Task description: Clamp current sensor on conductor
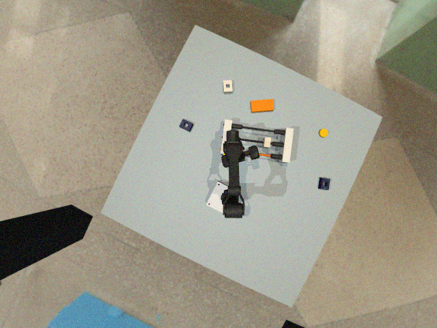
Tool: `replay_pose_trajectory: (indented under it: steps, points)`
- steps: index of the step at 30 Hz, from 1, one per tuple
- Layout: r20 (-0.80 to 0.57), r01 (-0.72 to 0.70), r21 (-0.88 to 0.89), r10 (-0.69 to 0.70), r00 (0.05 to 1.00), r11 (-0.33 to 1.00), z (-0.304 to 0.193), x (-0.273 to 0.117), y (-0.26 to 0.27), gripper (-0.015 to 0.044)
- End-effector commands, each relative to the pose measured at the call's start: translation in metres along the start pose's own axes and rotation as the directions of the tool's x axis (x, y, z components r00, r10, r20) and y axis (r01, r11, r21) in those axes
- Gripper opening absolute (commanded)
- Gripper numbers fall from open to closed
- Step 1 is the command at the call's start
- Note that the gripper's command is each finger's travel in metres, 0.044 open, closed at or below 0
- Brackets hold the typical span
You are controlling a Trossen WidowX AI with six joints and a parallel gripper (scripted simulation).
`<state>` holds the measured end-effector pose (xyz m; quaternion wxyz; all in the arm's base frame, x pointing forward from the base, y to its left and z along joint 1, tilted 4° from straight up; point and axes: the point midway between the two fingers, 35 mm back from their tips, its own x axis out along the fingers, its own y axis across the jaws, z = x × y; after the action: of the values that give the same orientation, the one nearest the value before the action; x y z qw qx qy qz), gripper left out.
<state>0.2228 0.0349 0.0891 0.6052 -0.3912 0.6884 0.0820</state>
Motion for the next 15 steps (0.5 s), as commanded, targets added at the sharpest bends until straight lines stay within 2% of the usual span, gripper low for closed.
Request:
replay_pose_trajectory:
  steps: [1, 7, 15]
  points:
    - [0.068, -0.165, -0.560, 0.243, 0.968, 0.812, 0.010, 0.004, -0.034, 0.0440]
    - [0.117, -0.129, -0.711, 0.297, 0.948, 0.692, 0.012, 0.005, -0.050, 0.0440]
    - [0.185, -0.012, -0.867, 0.346, 0.920, 0.497, 0.012, 0.005, -0.070, 0.0440]
